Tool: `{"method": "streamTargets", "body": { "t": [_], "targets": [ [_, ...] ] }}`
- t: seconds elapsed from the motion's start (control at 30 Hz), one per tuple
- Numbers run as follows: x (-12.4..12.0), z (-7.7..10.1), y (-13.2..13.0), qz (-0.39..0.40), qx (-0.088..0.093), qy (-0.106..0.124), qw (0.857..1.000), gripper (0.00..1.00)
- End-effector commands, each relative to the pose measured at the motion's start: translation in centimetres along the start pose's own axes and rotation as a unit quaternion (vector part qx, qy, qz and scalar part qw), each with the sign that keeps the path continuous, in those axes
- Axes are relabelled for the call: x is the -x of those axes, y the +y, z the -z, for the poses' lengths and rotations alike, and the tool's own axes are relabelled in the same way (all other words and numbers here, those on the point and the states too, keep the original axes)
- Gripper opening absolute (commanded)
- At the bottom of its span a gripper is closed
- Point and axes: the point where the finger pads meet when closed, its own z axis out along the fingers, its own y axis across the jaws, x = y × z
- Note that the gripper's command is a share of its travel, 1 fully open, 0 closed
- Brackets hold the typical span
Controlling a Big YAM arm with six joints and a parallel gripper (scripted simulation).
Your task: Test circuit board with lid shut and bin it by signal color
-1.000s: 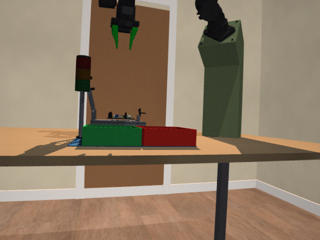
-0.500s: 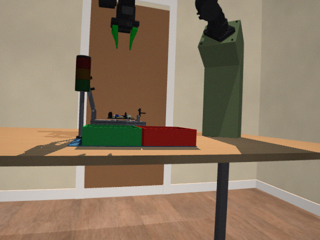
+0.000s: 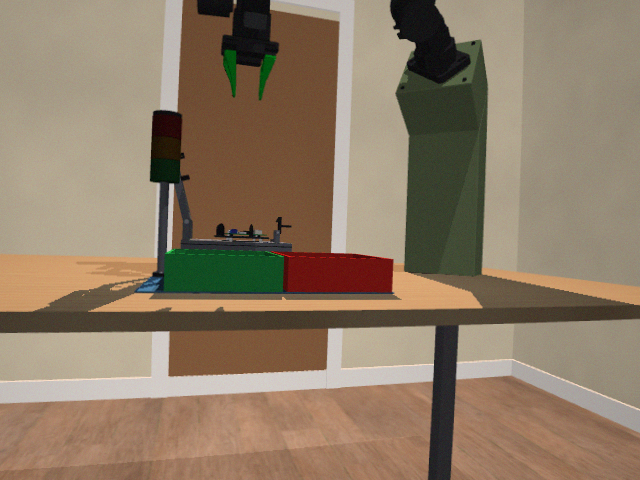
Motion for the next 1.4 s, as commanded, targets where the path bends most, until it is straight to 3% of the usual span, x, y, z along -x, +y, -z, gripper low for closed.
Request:
{"method": "streamTargets", "body": {
  "t": [0.0,0.17,0.47,0.53,0.77,0.87,0.93,1.1,1.13,1.37],
  "targets": [
    [0.2,0.3,-0.7,0.005,-0.002,-0.001,1.000,0.48],
    [0.5,0.0,-2.6,0.003,0.000,-0.004,1.000,0.48],
    [0.5,0.1,-10.6,0.001,-0.002,-0.002,1.000,0.48],
    [0.5,0.1,-10.6,0.001,-0.002,-0.002,1.000,0.48],
    [0.5,0.2,-15.2,0.004,-0.003,-0.002,1.000,0.48],
    [0.3,0.4,-15.8,0.003,-0.005,0.000,1.000,0.48],
    [-0.3,-0.3,-14.1,-0.010,0.008,-0.001,1.000,0.48],
    [0.1,-0.1,-14.8,-0.004,0.003,-0.001,1.000,0.48],
    [0.5,0.0,-15.5,0.005,-0.005,-0.002,1.000,0.48],
    [0.0,-1.6,-14.4,-0.002,0.003,-0.003,1.000,0.48]
  ]
}}
